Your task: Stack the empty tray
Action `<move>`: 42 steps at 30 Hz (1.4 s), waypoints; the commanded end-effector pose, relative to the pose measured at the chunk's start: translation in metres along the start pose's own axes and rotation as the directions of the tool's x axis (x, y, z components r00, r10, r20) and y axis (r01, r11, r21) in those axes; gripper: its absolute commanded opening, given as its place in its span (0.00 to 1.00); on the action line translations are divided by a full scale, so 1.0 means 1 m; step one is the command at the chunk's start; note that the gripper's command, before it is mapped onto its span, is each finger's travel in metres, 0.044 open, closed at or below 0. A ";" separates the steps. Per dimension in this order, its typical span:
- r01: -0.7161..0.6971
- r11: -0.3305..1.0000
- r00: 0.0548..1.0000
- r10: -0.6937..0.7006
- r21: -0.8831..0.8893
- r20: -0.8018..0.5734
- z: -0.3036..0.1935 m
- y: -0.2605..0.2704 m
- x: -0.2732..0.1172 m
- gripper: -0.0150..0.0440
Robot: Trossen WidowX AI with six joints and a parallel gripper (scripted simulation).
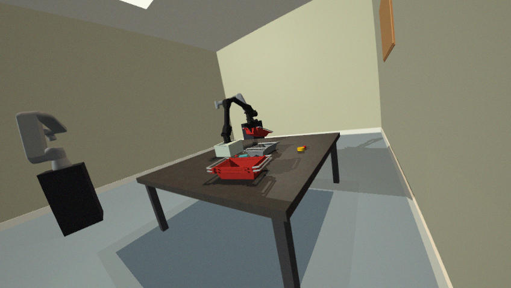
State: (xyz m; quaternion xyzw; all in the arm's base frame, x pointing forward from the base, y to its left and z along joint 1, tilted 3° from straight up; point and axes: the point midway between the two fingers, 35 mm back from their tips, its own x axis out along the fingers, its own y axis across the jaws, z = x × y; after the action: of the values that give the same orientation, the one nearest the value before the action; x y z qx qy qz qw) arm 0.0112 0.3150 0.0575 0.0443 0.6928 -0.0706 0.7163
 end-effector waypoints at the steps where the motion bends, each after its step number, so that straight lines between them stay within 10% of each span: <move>1: -0.026 1.000 1.000 0.026 0.005 -0.006 -0.002 0.012 -0.023 0.25; 42: -0.027 0.998 1.000 0.028 0.054 -0.005 0.016 0.022 -0.050 0.25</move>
State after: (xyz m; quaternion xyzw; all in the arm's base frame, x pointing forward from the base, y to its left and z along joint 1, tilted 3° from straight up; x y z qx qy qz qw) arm 0.0175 0.3345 0.1026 0.0563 0.6935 -0.0736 0.7145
